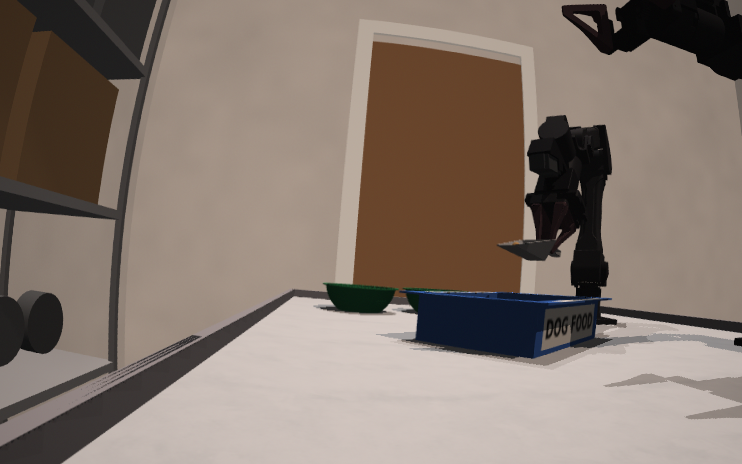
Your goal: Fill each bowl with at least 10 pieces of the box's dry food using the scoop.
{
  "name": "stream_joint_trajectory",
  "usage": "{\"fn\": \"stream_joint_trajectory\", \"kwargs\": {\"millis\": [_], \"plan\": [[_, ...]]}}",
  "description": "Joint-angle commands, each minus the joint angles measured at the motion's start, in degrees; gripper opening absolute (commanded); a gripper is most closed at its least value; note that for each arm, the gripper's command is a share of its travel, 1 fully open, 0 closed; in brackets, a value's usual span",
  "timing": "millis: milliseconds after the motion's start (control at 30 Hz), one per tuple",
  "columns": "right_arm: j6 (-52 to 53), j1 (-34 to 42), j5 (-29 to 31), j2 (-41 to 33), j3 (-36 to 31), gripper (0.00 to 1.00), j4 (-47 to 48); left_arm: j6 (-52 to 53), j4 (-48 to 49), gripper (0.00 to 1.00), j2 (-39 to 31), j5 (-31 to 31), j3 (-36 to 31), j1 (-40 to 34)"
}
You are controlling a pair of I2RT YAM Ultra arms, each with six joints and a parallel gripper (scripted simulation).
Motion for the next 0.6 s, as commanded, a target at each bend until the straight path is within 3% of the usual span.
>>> {"fn": "stream_joint_trajectory", "kwargs": {"millis": [0,500,567], "plan": [[0.0,0.0,0.1,-1.1,1.1,0.0,1.1,0.0,0.4,1.0,-0.6,0.0,0.9,0.0],[-1.1,-4.6,-1.8,-5.8,-2.4,0.0,-0.4,0.0,0.4,1.0,-0.6,0.0,0.9,0.0],[-1.3,-6.1,-2.4,-7.0,-5.4,0.0,-0.3,0.0,0.4,1.0,-0.6,0.0,0.9,0.0]]}}
